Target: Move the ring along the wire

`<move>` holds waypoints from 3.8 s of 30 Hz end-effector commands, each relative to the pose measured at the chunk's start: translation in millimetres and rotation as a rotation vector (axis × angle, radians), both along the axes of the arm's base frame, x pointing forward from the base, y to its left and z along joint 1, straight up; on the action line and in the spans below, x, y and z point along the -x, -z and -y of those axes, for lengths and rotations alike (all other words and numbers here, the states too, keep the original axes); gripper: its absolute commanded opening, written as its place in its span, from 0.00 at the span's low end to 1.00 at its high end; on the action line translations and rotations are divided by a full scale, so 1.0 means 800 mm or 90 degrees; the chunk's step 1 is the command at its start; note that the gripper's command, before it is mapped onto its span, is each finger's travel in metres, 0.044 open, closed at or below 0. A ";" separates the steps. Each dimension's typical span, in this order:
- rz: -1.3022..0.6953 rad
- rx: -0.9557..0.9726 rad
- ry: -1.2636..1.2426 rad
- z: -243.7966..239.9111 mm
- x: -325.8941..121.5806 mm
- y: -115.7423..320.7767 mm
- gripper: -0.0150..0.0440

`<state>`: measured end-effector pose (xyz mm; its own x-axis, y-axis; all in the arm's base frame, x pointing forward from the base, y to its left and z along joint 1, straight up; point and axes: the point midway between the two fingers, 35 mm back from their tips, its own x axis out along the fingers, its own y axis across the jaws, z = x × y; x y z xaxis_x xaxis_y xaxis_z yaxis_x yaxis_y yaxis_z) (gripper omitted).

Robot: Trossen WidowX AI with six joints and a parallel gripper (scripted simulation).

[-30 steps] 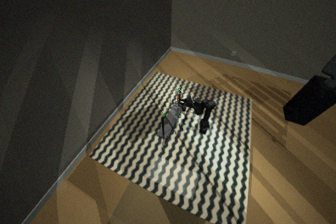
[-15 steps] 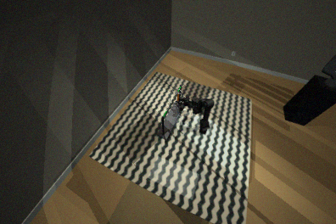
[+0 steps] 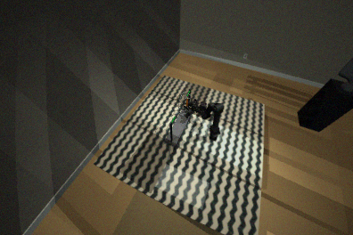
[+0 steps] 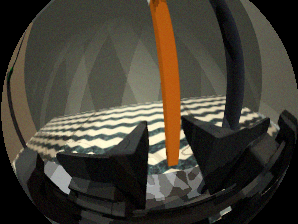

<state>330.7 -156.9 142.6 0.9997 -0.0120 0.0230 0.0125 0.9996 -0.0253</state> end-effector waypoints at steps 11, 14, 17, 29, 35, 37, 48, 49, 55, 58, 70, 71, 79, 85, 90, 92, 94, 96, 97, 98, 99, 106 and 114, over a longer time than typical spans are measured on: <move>-0.002 -0.006 0.003 0.001 -0.001 0.002 0.53; -0.002 -0.006 0.003 0.001 -0.001 0.002 0.53; -0.001 -0.001 0.000 0.000 -0.001 0.001 0.48; -0.001 -0.001 0.000 0.000 -0.001 0.001 0.01; -0.001 -0.001 0.000 0.000 -0.001 0.001 0.00; -0.001 -0.002 0.000 0.000 -0.001 -0.001 0.00; -0.001 -0.005 0.005 0.000 -0.001 -0.024 0.00; -0.001 -0.005 0.005 0.000 -0.001 -0.024 0.00; -0.001 -0.005 0.005 0.000 -0.001 -0.024 0.00; -0.001 -0.005 0.005 0.000 -0.001 -0.024 0.00; -0.001 -0.005 0.005 0.000 -0.001 -0.024 0.00; -0.001 -0.005 0.005 0.000 -0.001 -0.024 0.00; -0.001 -0.005 0.005 0.000 -0.001 -0.024 0.00; -0.001 -0.005 0.005 -0.001 -0.001 -0.024 0.00; -0.001 -0.006 0.004 -0.007 -0.001 -0.024 0.00; -0.001 -0.006 0.004 -0.010 -0.001 -0.024 0.00; -0.001 -0.006 0.004 -0.012 -0.001 -0.024 0.00; -0.002 -0.006 0.004 -0.015 -0.001 -0.024 0.00; -0.002 -0.006 0.004 -0.016 -0.001 -0.024 0.00; -0.002 -0.007 0.004 -0.017 -0.001 -0.024 0.00; -0.002 -0.007 0.004 -0.019 -0.001 -0.024 0.00; -0.002 -0.010 0.004 -0.028 -0.002 -0.024 0.00; -0.002 -0.019 0.004 -0.040 -0.002 -0.024 0.00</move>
